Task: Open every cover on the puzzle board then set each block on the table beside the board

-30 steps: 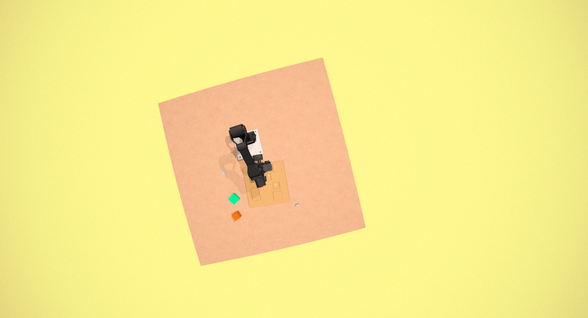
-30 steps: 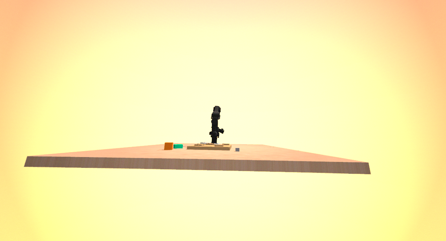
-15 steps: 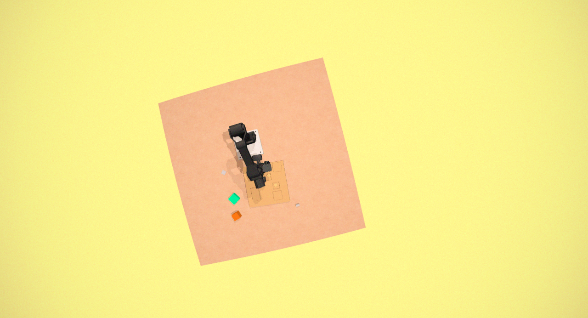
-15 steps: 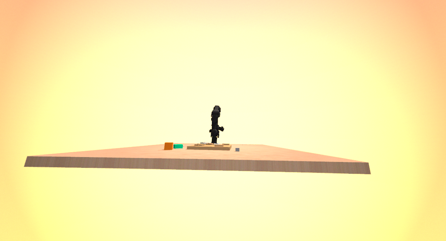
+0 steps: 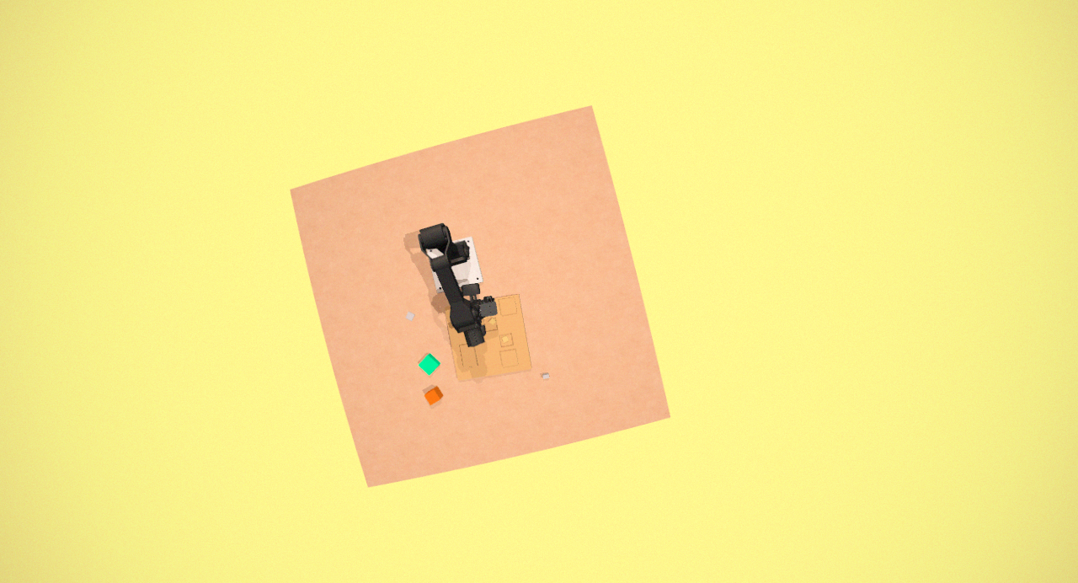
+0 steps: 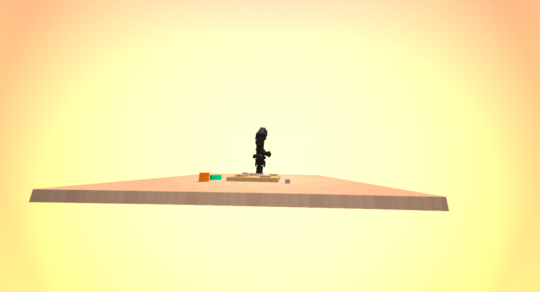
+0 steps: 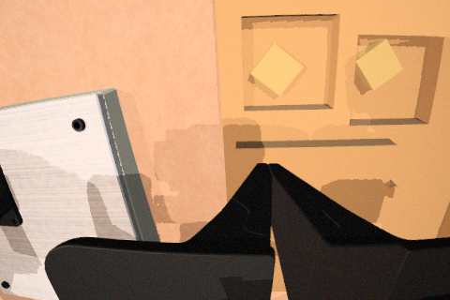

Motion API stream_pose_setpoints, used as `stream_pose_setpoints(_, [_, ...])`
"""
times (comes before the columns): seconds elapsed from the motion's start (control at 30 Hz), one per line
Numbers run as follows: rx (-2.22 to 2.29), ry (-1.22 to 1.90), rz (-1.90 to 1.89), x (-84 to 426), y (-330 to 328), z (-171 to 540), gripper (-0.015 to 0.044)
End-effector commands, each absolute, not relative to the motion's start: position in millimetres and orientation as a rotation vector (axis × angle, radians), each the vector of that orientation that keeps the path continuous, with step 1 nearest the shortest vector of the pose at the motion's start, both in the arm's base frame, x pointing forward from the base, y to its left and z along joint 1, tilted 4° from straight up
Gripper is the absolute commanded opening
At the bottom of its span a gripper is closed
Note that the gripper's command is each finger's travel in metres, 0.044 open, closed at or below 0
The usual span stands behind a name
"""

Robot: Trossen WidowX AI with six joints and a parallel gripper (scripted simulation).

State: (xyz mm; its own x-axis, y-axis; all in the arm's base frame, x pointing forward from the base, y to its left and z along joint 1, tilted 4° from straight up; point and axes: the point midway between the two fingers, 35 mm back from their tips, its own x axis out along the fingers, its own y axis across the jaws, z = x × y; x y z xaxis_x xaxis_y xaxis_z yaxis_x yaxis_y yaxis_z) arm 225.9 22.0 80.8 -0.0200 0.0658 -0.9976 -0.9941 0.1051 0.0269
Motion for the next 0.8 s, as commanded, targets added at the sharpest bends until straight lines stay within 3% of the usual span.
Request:
stream_pose_setpoints(0.0, [-0.981,1.281,1.083,240.6,15.4,84.0,0.0])
stream_pose_setpoints(0.77, [-0.188,1.541,0.284,339.7,-65.8,93.1,0.0])
